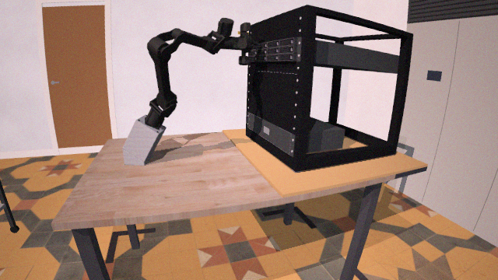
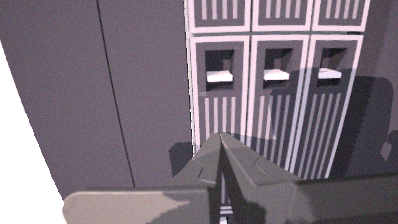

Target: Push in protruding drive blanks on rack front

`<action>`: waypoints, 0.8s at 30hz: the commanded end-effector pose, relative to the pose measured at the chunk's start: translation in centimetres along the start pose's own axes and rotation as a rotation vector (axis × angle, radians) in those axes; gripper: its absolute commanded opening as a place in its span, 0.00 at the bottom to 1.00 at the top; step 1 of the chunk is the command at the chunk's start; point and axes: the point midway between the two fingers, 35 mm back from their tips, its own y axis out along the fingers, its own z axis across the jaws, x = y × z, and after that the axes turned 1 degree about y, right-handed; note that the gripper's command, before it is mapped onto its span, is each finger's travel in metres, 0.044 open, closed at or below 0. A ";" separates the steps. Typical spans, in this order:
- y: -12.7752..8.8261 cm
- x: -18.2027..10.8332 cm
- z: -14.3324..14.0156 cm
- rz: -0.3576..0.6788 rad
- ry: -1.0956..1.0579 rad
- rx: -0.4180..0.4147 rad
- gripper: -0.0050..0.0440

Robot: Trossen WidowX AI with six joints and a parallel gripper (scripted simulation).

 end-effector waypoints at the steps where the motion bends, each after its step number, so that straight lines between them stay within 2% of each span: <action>1: 0.4 0.5 1.0 -0.014 0.014 0.019 0.00; 14: -0.4 0.5 1.0 -0.014 0.014 0.019 0.00; 24: -4.0 0.5 0.9 -0.014 0.014 0.019 0.00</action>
